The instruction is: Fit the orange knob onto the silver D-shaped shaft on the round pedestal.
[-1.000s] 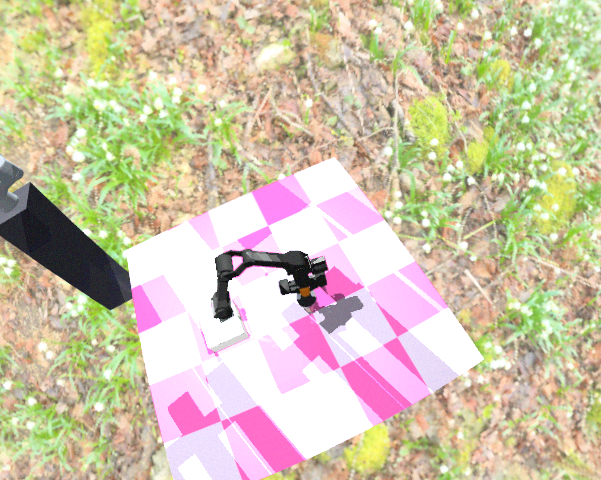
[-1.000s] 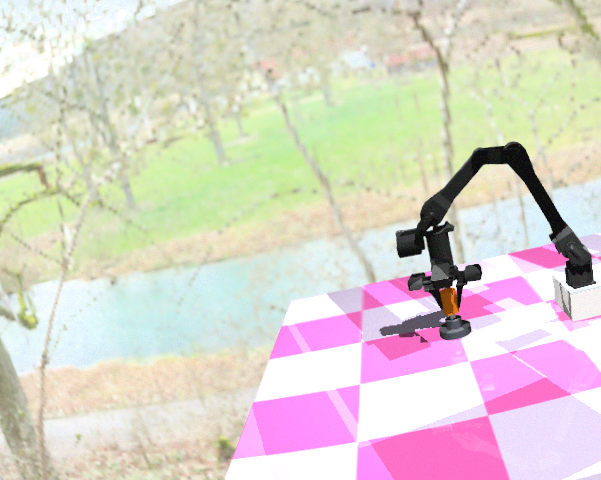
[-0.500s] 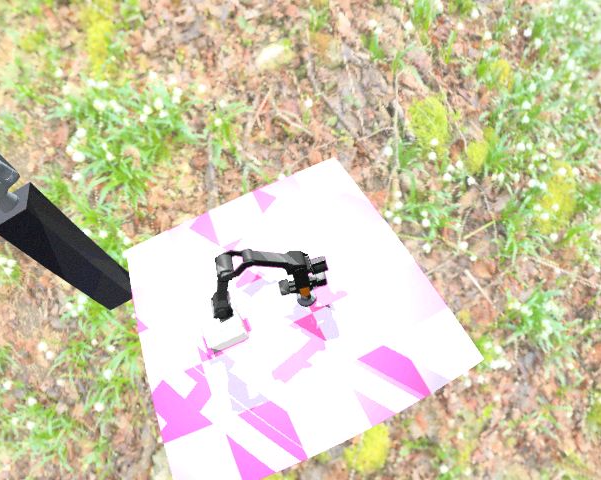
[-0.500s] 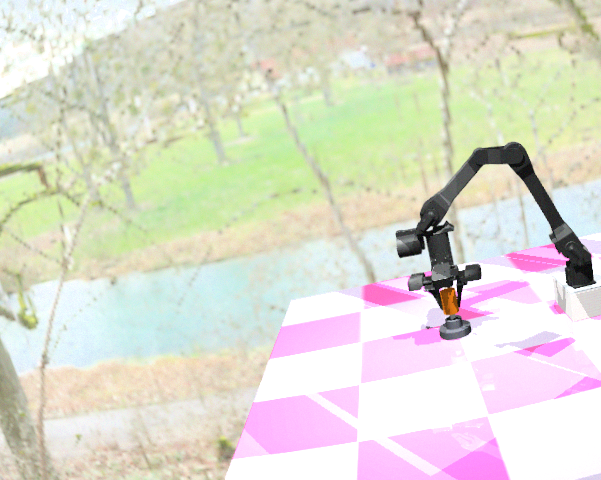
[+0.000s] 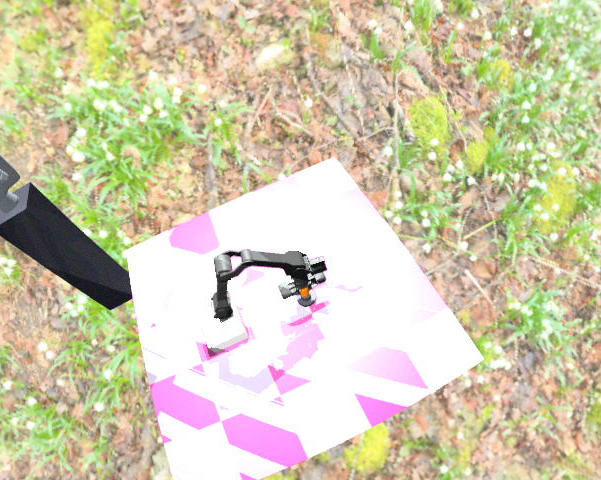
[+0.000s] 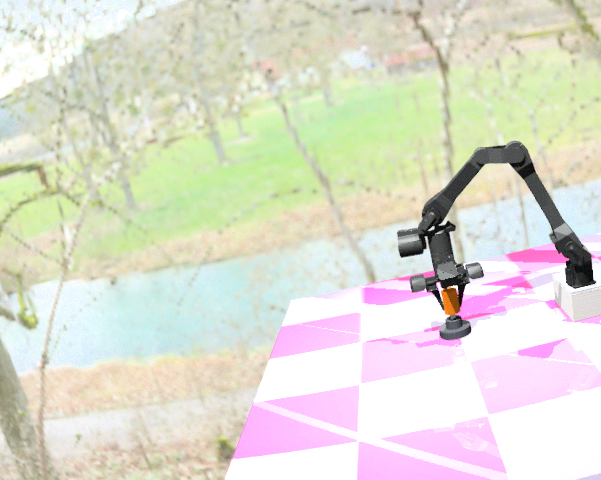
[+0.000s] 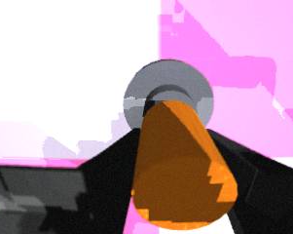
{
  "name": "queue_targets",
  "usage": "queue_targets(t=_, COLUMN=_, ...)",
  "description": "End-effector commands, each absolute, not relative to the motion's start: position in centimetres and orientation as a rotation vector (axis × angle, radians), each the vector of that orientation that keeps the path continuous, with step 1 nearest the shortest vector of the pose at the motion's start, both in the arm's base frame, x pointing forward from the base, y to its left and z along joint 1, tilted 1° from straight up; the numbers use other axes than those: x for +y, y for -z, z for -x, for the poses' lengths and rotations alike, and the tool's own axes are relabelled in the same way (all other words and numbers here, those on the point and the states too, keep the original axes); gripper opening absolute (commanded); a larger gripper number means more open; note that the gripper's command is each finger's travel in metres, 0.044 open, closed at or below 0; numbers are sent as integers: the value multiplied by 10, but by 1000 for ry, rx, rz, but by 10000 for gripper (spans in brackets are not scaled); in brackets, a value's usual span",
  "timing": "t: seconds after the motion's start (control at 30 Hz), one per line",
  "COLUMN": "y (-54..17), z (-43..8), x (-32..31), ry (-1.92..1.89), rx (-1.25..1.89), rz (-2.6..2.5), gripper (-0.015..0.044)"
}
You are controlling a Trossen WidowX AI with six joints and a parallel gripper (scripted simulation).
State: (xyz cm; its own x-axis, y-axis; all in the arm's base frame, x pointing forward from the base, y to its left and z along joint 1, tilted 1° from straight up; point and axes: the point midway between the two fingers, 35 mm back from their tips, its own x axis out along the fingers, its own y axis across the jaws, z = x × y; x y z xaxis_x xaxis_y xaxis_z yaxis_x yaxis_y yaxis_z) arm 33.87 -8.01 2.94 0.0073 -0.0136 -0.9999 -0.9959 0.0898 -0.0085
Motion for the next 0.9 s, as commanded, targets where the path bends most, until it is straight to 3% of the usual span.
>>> queue_targets(t=0.0, y=-29, z=-340, x=-81, ry=-1129, rx=1250, rz=1166, gripper=0)
queue_targets(t=0.87, y=-35, z=-346, x=-82, ry=-1283, rx=1151, rz=1321, gripper=0)
